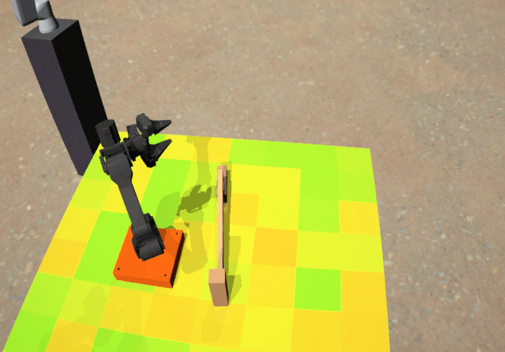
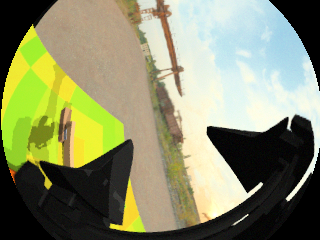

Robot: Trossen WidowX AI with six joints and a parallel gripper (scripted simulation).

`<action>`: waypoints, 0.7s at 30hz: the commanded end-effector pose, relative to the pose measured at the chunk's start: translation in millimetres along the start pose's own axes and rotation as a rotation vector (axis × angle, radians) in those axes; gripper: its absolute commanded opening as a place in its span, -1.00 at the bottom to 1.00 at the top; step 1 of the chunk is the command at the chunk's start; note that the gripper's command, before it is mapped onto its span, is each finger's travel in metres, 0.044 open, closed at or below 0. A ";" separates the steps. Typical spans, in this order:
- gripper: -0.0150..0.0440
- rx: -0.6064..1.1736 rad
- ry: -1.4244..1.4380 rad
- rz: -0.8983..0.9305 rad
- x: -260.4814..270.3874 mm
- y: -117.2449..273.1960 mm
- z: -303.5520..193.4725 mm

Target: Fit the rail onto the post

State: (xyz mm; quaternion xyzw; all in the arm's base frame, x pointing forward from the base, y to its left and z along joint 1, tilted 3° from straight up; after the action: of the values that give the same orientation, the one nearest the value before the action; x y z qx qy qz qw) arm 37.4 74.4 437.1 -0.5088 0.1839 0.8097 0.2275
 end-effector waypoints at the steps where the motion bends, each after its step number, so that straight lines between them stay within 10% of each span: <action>1: 0.95 0.004 0.007 0.001 0.8 -0.4 0.9; 21: 1.00 0.507 0.385 0.352 79.5 -108.3 -4.5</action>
State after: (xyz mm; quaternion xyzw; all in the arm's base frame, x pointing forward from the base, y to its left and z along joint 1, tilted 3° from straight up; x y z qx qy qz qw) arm 50.8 161.2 378.4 -0.5536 0.4390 0.6809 0.1930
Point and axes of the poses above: the point midway between the two fingers, 35 mm back from their tips, its own y axis back along the fingers, its own x axis across the jaws, z = x × y, the point moved 7 cm from there along y, back along the fingers, and after that the axes turned 12 degrees about -y, right-handed, at the moved point
